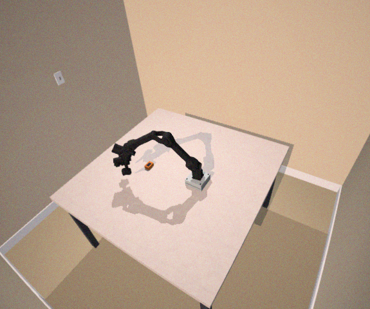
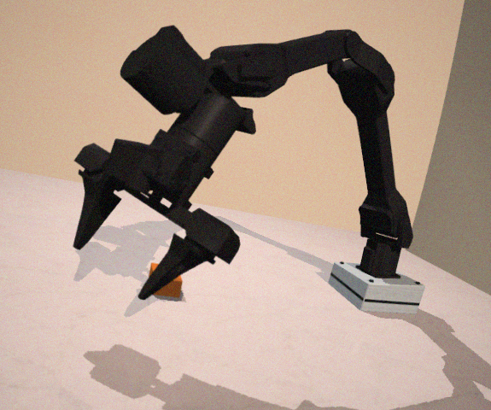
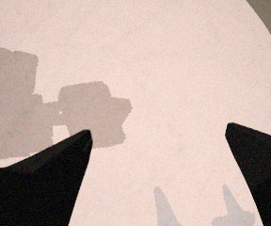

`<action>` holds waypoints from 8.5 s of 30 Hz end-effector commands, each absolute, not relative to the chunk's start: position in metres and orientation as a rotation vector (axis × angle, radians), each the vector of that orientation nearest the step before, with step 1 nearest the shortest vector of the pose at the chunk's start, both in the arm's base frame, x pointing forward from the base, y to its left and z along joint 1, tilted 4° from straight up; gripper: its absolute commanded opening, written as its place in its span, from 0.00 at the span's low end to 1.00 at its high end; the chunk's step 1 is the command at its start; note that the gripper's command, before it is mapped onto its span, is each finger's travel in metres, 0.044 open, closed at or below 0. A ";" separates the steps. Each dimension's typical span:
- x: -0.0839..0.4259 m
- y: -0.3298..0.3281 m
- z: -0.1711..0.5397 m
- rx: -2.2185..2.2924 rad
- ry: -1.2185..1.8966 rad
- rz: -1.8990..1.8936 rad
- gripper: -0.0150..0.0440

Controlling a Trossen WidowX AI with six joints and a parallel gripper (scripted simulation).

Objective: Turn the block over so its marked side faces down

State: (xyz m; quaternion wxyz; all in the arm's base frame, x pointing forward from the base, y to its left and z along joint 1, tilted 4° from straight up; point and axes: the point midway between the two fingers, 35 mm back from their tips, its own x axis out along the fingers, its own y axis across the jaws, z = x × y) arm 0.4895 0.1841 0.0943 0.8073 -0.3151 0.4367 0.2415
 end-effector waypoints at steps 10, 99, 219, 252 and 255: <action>0.397 0.026 0.104 0.041 1.484 -0.106 1.00; 0.402 0.020 0.053 0.040 1.484 -0.107 0.25; 0.394 0.019 0.016 -0.026 0.280 -0.101 0.65; 0.394 0.019 0.016 -0.026 0.280 -0.101 1.00; 0.394 0.019 0.016 -0.026 0.280 -0.101 1.00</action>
